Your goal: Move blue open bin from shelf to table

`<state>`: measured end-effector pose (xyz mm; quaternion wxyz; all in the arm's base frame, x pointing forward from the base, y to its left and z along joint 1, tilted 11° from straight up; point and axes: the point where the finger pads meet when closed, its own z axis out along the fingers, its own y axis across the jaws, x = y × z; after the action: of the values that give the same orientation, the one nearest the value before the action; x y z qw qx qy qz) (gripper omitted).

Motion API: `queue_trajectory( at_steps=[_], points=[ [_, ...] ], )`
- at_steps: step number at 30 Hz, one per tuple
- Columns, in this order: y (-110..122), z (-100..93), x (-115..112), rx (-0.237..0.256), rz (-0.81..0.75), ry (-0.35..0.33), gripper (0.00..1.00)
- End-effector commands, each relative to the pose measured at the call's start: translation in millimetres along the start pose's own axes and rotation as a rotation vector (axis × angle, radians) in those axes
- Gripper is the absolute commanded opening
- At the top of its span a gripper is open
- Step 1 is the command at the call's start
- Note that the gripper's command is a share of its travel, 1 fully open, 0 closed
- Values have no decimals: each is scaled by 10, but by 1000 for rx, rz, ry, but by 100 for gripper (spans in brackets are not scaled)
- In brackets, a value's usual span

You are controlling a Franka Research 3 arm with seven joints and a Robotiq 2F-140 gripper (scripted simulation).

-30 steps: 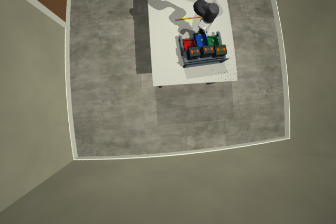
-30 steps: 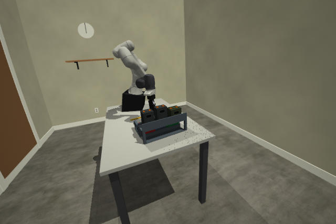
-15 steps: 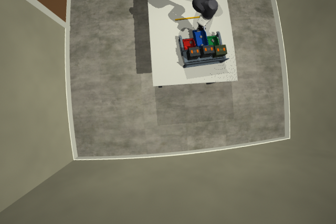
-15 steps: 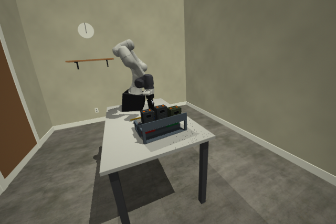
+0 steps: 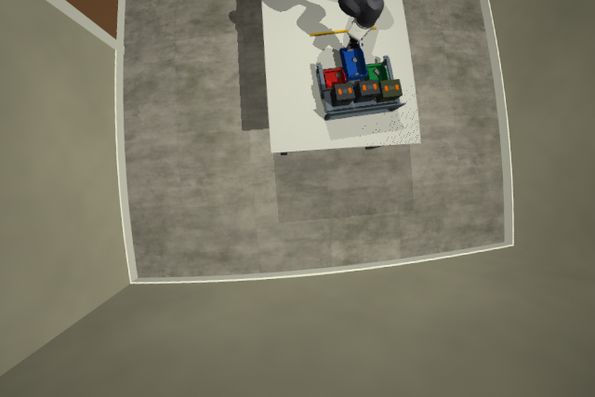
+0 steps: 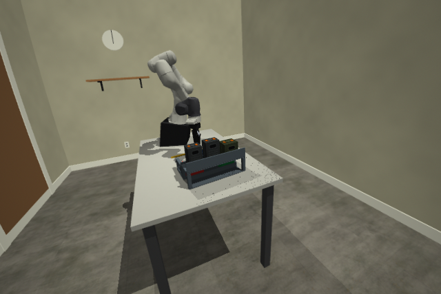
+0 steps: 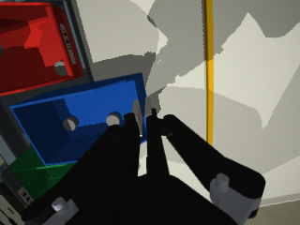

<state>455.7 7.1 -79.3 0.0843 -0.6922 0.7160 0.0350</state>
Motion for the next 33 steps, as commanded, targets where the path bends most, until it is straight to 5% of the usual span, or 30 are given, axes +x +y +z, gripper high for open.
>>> queue_trajectory(
  at_steps=[1, 8, 13, 25, 30, 33],
  points=[
    [-27, -25, -12, 20, 25, -4, 0],
    [-27, -25, -12, 20, 25, -4, 0],
    [288, -17, -14, 20, 25, -4, 0],
    [288, -17, -14, 20, 25, -4, 0],
    [600, -14, -19, 20, 25, -4, 0],
    [600, -14, -19, 20, 25, -4, 0]
  ],
)
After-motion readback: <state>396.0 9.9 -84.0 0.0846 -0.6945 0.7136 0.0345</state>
